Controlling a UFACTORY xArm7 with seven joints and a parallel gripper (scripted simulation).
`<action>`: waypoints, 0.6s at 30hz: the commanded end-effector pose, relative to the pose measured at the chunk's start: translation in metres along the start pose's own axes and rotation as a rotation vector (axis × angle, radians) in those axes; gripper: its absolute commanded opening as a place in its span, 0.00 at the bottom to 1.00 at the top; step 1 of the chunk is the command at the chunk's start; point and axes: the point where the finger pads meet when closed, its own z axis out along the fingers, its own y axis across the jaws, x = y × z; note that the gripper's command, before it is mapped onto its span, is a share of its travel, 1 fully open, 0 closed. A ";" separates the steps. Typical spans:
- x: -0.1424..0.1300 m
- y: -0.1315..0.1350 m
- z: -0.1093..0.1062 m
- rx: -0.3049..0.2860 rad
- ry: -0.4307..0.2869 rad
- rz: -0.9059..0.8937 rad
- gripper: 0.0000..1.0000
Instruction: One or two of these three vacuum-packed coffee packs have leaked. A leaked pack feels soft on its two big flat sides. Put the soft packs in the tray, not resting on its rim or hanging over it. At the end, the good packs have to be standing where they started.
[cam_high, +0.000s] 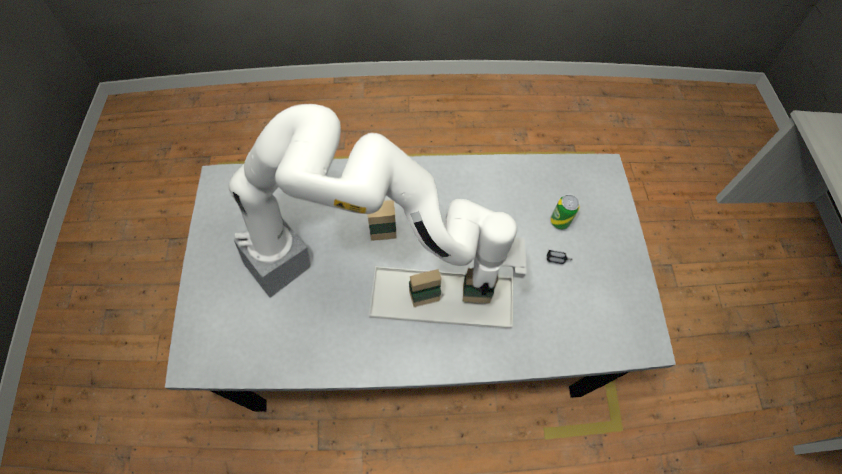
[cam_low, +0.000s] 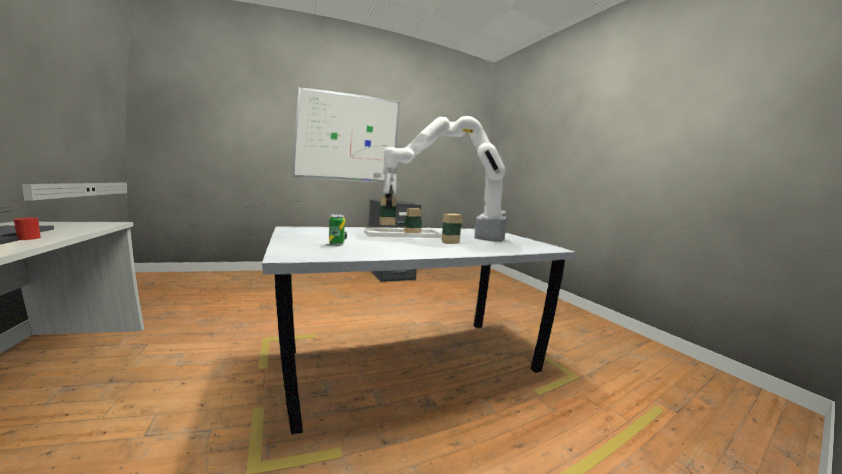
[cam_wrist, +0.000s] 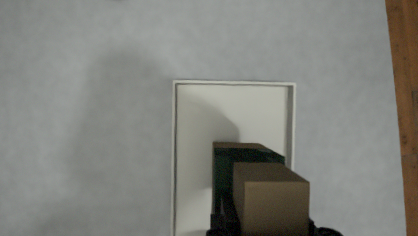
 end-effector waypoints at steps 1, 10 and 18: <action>0.002 0.001 -0.002 -0.002 0.005 0.001 0.26; 0.002 0.001 -0.002 -0.002 0.005 0.001 0.26; 0.002 0.001 0.001 -0.002 0.005 0.001 0.26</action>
